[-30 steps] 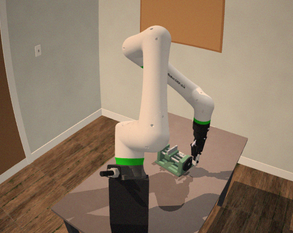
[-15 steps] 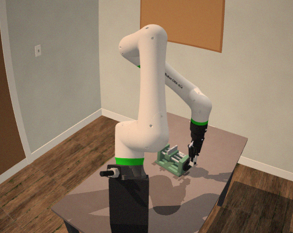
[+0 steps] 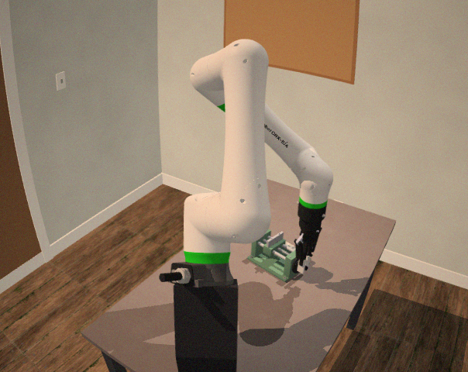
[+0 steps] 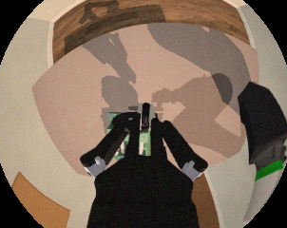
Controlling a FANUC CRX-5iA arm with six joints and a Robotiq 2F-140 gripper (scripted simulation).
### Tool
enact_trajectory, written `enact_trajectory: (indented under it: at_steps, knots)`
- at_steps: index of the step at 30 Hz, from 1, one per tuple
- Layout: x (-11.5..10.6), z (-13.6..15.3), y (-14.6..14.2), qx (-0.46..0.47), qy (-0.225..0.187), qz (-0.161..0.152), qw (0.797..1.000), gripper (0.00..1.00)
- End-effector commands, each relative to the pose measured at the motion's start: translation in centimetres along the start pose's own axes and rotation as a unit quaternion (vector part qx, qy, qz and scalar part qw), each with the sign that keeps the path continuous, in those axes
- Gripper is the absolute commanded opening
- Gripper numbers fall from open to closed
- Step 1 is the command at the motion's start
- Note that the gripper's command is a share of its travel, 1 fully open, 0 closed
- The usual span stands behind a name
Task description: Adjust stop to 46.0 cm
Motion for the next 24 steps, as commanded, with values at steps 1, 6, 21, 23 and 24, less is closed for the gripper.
enact_trajectory:
  at_steps: [1, 6, 21, 23, 24]
  knots:
    - [0.7, 0.0, 0.2, 0.0, 0.0, 0.0, 1.0, 0.04]
    - [1.6, 0.1, 0.3, 0.0, 0.0, 0.0, 1.0, 0.04]
    - [4.0, -0.2, -0.8, 0.0, 0.0, 0.0, 1.0, 0.04]
    - [4.2, -0.3, -0.9, 0.0, 0.0, 0.0, 1.0, 0.04]
    - [4.2, -0.3, -0.9, 0.0, 0.0, 0.0, 1.0, 0.04]
Point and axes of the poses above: the point where the finger pads meet when closed, its own x axis out along the fingers, its own y axis across the jaws, z = x × y, the point moved 10 cm from there along -x, back along the fingers, and after that the axes turned 15 degrees about -x, right-handed, at the moved point
